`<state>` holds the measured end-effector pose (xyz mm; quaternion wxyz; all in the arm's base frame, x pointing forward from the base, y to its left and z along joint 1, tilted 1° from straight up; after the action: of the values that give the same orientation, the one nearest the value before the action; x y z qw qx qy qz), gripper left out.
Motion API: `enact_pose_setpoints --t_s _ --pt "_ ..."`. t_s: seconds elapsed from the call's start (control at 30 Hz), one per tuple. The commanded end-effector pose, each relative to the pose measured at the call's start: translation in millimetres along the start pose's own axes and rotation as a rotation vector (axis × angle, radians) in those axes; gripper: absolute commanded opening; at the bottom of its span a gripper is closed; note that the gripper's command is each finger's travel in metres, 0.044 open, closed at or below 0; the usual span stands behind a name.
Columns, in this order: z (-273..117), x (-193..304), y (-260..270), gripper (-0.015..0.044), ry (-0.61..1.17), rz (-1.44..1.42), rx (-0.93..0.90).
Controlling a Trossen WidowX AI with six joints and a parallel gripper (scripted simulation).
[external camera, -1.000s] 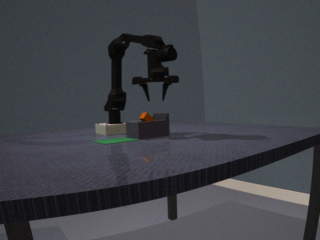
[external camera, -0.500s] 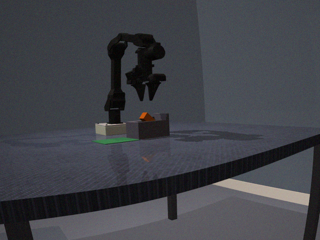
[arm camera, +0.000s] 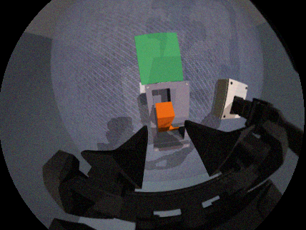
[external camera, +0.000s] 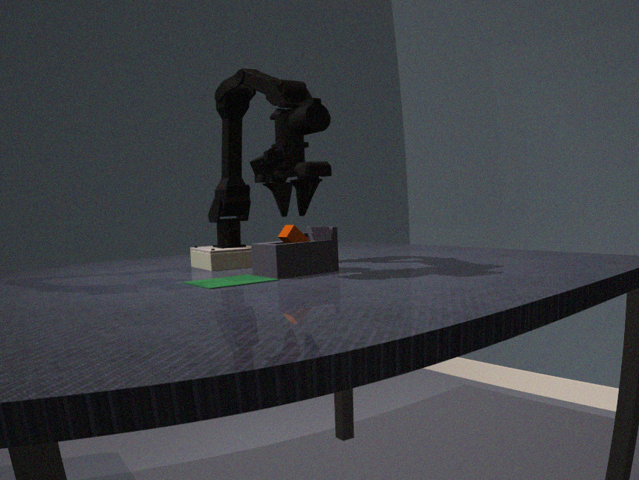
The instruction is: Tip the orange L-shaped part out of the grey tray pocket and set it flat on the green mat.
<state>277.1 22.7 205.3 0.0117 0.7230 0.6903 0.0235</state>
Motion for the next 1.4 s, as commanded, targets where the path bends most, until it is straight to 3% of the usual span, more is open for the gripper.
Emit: enact_pose_setpoints --t_s 0.0,1.0,1.13,1.37 --pt "7.9 0.0 -0.4 0.028 0.001 0.005 0.01" --pt "49.1 -0.1 -1.5 0.028 0.001 0.005 0.011" --pt "45.2 -0.1 -0.7 0.0175 0.0 0.001 0.001" --pt "45.2 -0.1 -0.7 0.0128 0.0 0.001 0.001"
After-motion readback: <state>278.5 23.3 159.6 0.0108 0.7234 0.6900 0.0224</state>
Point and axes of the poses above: the point midway between the two fingers, 35 mm back from their tips, its own z axis out along the fingers, its own y axis across the jaws, x = y × z, the point moved 9 cm from there along -z, back along the fingers, and after that the axes turned 10 degrees about z, right-handed, at the moved point
